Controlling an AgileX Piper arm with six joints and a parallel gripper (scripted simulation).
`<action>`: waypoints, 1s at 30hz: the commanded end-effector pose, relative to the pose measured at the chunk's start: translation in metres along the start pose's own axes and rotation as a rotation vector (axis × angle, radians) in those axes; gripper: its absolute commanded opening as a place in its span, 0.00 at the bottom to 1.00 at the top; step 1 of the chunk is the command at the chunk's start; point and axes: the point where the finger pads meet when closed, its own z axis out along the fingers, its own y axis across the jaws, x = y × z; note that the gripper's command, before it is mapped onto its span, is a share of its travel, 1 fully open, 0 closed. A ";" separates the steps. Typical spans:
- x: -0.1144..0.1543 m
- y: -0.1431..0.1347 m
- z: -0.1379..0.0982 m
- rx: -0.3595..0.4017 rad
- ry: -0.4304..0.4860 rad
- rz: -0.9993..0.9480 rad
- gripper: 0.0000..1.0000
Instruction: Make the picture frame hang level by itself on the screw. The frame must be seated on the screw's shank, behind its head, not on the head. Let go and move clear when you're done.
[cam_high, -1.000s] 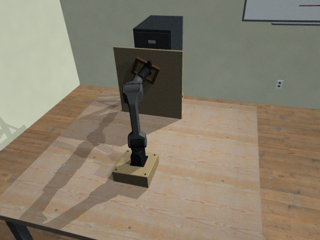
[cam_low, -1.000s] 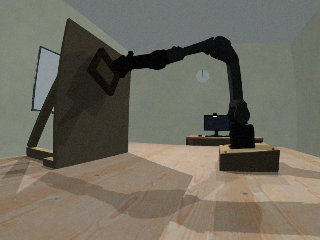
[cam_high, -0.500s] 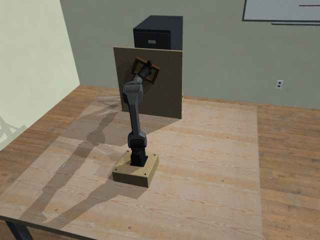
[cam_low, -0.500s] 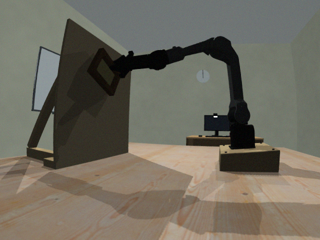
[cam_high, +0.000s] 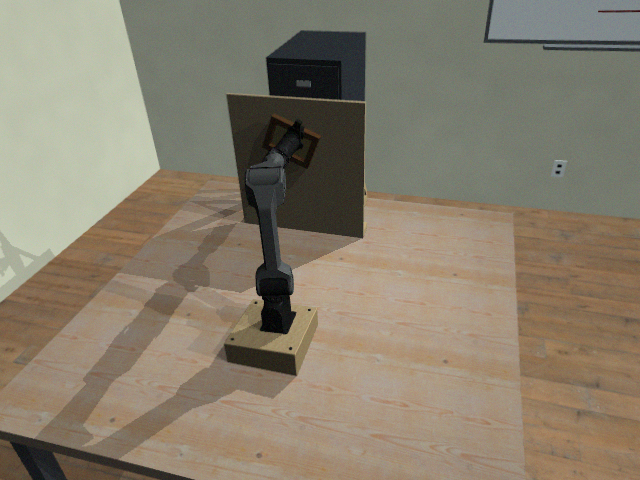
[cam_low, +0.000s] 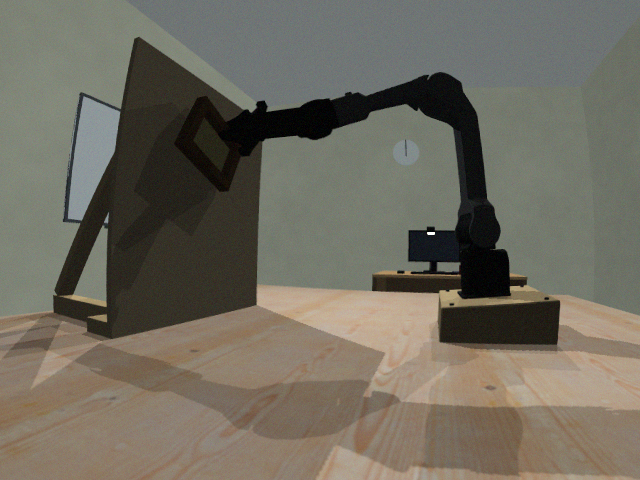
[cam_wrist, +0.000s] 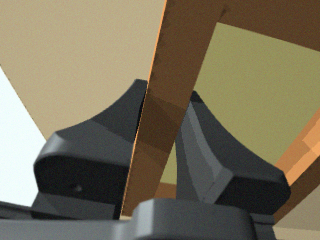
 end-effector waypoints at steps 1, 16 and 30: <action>0.003 0.008 0.000 -0.017 0.005 -0.001 0.00; 0.006 0.010 -0.001 -0.016 0.008 -0.048 0.00; 0.010 0.011 -0.001 -0.016 0.009 -0.103 0.00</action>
